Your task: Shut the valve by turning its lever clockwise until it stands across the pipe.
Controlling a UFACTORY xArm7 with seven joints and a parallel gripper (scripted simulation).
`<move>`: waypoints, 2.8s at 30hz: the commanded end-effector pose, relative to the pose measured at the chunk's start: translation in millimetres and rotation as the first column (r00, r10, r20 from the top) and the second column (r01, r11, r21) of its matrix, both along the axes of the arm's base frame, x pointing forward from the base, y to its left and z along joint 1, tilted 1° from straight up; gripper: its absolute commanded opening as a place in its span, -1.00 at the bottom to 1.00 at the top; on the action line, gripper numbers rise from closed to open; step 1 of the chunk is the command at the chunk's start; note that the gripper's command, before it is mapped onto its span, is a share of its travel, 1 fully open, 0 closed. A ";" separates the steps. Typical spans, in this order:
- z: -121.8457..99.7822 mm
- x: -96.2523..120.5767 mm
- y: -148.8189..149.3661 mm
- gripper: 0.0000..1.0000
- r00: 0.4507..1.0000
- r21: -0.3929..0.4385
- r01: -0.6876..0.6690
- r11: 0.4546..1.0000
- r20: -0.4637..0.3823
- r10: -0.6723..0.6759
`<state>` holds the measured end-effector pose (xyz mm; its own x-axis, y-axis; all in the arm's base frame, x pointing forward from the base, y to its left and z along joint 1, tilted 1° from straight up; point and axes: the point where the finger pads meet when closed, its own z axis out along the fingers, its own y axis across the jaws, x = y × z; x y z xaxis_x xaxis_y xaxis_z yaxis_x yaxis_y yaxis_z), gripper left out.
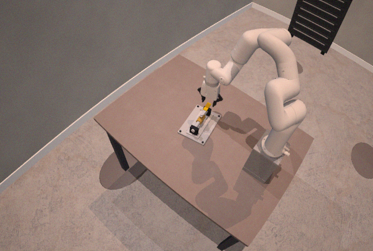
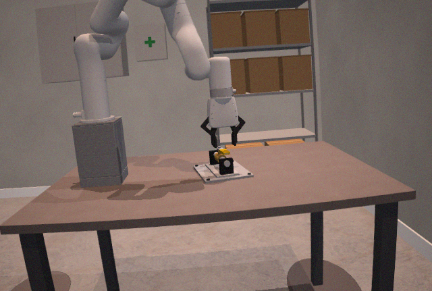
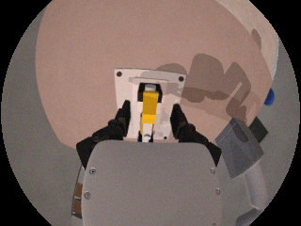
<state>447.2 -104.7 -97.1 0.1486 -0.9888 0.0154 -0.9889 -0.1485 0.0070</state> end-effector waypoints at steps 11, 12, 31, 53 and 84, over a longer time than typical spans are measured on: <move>-8.2 1.7 -0.8 0.37 1.000 -0.001 0.000 1.000 0.004 0.000; -8.2 1.7 -0.8 0.37 1.000 -0.001 0.000 1.000 0.004 0.000; -8.2 1.9 -0.8 0.37 1.000 -0.001 0.000 1.000 0.004 0.000; -8.2 3.4 -1.1 0.37 1.000 -0.001 0.000 1.000 0.004 0.000; -16.0 3.4 -1.3 0.37 1.000 -0.001 0.000 1.000 0.004 0.000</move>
